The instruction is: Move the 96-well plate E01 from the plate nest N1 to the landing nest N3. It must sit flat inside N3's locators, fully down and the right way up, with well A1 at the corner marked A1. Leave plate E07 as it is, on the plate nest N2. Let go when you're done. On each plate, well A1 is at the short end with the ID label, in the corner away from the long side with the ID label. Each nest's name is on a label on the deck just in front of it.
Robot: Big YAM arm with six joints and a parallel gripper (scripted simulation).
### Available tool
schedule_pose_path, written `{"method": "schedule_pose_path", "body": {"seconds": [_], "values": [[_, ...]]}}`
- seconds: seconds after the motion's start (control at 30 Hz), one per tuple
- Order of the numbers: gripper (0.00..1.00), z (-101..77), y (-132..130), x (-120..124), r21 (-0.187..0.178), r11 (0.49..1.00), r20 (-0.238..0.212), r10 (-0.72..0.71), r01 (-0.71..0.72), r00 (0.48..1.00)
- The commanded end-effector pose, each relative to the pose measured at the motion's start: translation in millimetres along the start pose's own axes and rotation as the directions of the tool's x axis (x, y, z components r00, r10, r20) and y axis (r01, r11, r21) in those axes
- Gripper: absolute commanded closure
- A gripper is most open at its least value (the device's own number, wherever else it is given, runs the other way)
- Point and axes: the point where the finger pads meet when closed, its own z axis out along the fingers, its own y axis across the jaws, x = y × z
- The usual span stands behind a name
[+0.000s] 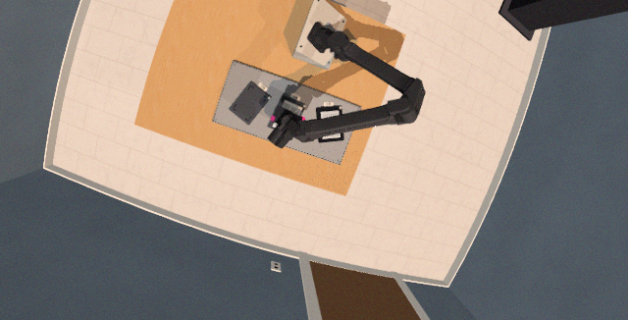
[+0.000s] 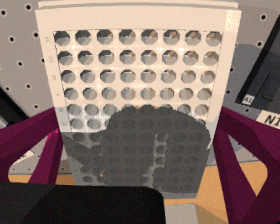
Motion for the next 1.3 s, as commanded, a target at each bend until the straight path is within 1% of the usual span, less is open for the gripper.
{"method": "schedule_pose_path", "body": {"seconds": [0.0, 0.37, 0.6, 0.63, 0.7, 0.83, 1.03, 1.07, 1.13, 1.27], "values": [[1.00, -17.7, -6, -25, 0.005, 1.000, 0.051, -0.001, 0.001, 0.999], [1.00, -17.5, -6, -25, 0.003, 1.000, 0.048, 0.008, -0.008, 0.999], [1.00, -19.7, -4, -27, 0.005, 1.000, 0.055, 0.003, -0.003, 0.998], [1.00, -13.4, -5, -28, 0.006, 1.000, 0.057, -0.006, 0.005, 0.998], [1.00, -1.5, 3, -27, 0.006, 1.000, 0.035, -0.027, 0.026, 0.999], [1.00, 12.4, 0, -7, 0.000, 1.000, 0.009, -0.001, 0.001, 1.000], [1.00, 17.3, 2, -7, 0.000, 1.000, 0.014, -0.005, 0.005, 1.000], [1.00, 14.9, -5, -8, -0.002, 1.000, 0.025, 0.015, -0.015, 1.000], [1.00, 24.1, 0, -5, 0.000, 1.000, 0.009, 0.000, 0.000, 1.000], [1.00, 30.8, 1, -4, 0.000, 1.000, 0.008, 0.000, 0.000, 1.000]]}}
